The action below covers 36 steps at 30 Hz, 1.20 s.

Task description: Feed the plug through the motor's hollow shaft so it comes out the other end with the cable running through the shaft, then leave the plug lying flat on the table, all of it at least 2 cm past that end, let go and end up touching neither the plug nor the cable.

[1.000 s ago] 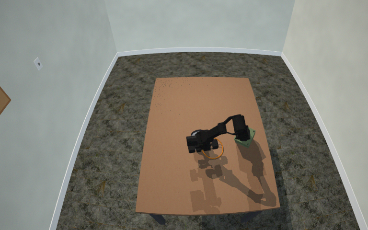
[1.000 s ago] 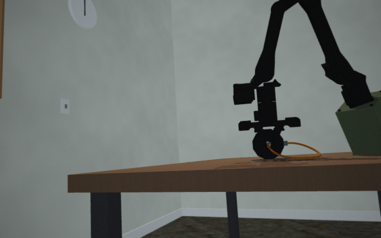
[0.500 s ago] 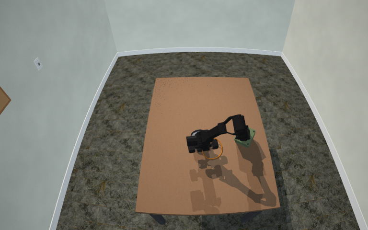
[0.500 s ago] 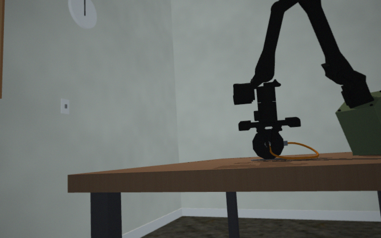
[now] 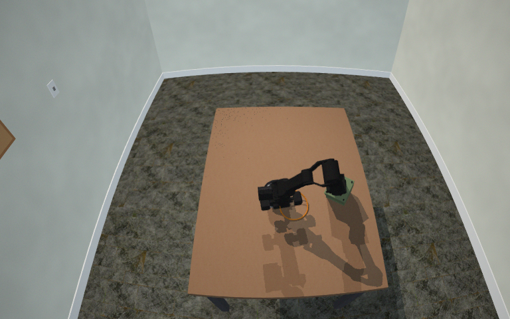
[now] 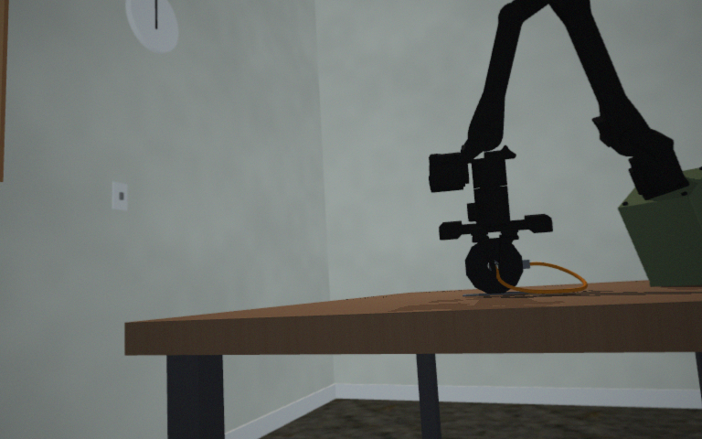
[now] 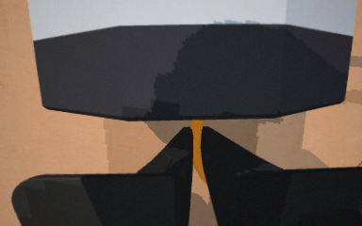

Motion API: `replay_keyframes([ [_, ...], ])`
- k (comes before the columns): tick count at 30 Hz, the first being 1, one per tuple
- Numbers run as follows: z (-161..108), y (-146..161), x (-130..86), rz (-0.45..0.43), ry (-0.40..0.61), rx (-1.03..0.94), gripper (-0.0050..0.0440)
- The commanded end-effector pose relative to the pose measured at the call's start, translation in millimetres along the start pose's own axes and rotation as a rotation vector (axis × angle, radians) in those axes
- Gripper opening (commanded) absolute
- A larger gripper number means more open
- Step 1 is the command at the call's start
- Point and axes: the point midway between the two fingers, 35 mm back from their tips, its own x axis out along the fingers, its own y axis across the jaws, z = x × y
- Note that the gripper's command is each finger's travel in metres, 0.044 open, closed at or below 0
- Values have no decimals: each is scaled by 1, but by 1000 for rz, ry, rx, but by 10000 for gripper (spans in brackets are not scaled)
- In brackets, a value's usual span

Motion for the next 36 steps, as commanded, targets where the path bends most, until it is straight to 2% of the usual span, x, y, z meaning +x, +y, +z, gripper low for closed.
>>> replay_keyframes([
  [1,1,2,0,0,4,-2,0],
  [2,0,0,0,0,0,0,24],
  [4,0,0,0,0,0,0,24],
  [7,0,0,0,0,0,0,96],
  [8,0,0,0,0,0,0,100],
  [11,0,1,-2,0,0,0,100],
  [16,-9,5,-28,0,4,-2,100],
  [21,-9,5,-28,0,4,-2,100],
  [27,-10,-1,-1,0,4,-2,100],
  [36,-10,-1,-1,0,4,-2,100],
])
